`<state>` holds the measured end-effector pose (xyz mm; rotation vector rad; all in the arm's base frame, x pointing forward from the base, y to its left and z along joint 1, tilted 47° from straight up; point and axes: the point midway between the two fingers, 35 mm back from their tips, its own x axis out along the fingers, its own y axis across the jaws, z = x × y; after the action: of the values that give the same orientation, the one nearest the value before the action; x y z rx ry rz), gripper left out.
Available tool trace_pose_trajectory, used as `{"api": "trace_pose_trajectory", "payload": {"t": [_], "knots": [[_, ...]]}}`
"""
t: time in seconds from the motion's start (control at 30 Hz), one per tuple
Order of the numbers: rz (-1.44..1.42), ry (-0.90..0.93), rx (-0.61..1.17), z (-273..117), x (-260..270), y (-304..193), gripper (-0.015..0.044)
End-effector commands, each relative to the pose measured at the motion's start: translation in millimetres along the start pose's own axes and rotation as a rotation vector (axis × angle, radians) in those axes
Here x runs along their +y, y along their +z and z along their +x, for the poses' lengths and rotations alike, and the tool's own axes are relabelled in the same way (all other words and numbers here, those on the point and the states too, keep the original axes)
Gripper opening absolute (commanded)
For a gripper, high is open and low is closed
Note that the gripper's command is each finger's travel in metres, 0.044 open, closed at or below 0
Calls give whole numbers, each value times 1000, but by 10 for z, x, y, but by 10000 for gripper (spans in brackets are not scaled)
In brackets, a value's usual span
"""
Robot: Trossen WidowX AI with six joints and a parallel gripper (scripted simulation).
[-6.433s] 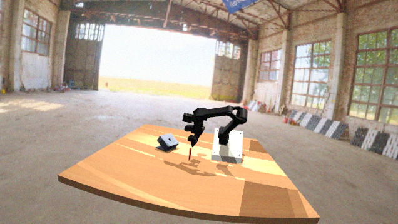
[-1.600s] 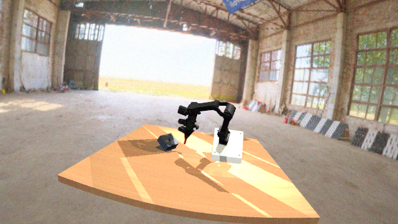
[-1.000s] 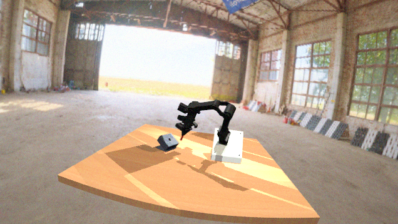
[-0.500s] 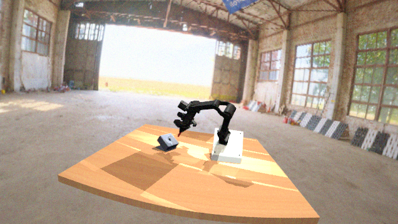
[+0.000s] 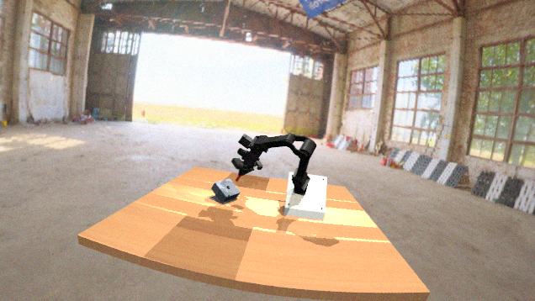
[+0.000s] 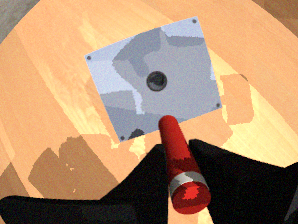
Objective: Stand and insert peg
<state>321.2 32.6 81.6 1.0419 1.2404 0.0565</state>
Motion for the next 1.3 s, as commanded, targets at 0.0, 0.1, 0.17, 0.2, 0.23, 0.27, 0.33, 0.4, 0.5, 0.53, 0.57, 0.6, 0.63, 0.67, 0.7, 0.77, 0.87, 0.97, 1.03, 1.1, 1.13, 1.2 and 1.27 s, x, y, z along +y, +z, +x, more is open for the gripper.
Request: {"api": "trace_pose_trajectory", "payload": {"t": [0.0,0.1,0.17,0.2,0.23,0.27,0.33,0.4,0.5,0.53,0.57,0.6,0.63,0.67,0.7,0.77,0.87,0.97,1.03,1.1,1.13,1.2,1.27], "knots": [[8,-4,-10,56,-8,30,0],[13,-3,-15,104,-7,50,0],[16,-2,-19,136,-6,63,0],[17,-1,-20,151,-6,69,0],[19,-1,-22,167,-5,75,0],[20,0,-24,183,-4,81,0],[23,1,-28,215,-3,92,0],[26,2,-31,247,-2,103,0],[31,4,-36,294,0,118,0],[32,5,-38,310,0,123,0],[34,5,-40,326,1,127,0],[35,6,-42,341,1,131,0],[37,7,-44,357,2,135,0],[39,8,-45,373,2,139,0],[40,9,-47,387,3,142,0],[41,9,-49,403,3,146,0],[39,11,-51,422,4,150,0],[36,13,-54,454,4,155,0],[34,14,-56,473,3,157,0],[34,14,-56,479,3,156,0],[34,14,-56,486,4,156,0],[34,14,-56,503,5,156,0],[33,14,-56,527,7,156,0]]}}
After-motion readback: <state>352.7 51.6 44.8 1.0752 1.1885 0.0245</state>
